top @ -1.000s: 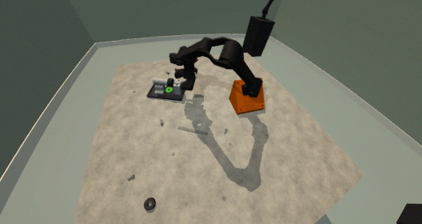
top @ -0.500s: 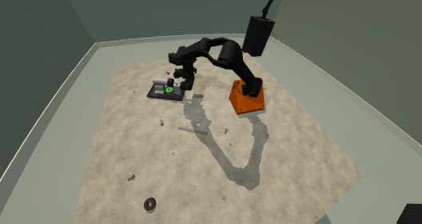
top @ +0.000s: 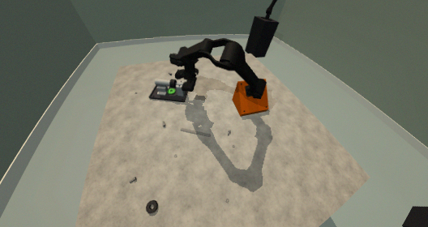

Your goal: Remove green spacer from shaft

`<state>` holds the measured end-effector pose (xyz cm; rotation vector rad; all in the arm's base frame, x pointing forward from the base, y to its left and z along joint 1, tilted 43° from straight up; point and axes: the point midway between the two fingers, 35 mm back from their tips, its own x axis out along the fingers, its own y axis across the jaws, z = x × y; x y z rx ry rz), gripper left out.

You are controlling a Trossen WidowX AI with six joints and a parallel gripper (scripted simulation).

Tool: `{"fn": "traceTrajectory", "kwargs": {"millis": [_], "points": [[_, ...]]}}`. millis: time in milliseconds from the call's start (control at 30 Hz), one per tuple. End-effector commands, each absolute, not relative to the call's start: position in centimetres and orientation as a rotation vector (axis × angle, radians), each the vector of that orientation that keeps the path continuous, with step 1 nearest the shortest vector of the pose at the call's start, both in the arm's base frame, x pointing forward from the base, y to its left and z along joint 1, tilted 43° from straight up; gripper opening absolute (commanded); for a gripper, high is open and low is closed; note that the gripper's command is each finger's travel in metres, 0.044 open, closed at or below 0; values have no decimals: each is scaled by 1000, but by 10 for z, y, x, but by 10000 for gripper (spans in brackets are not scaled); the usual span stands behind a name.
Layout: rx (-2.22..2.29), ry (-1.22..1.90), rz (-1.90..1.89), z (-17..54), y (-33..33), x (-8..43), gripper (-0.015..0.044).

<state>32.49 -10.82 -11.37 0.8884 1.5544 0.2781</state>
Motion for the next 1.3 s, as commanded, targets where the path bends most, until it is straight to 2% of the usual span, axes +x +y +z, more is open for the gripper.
{"fn": "traceTrajectory", "kwargs": {"millis": [0, 1267], "points": [[887, 1543, 275, -114, -110, 330, 0], [886, 1542, 275, -116, -115, 344, 0]]}}
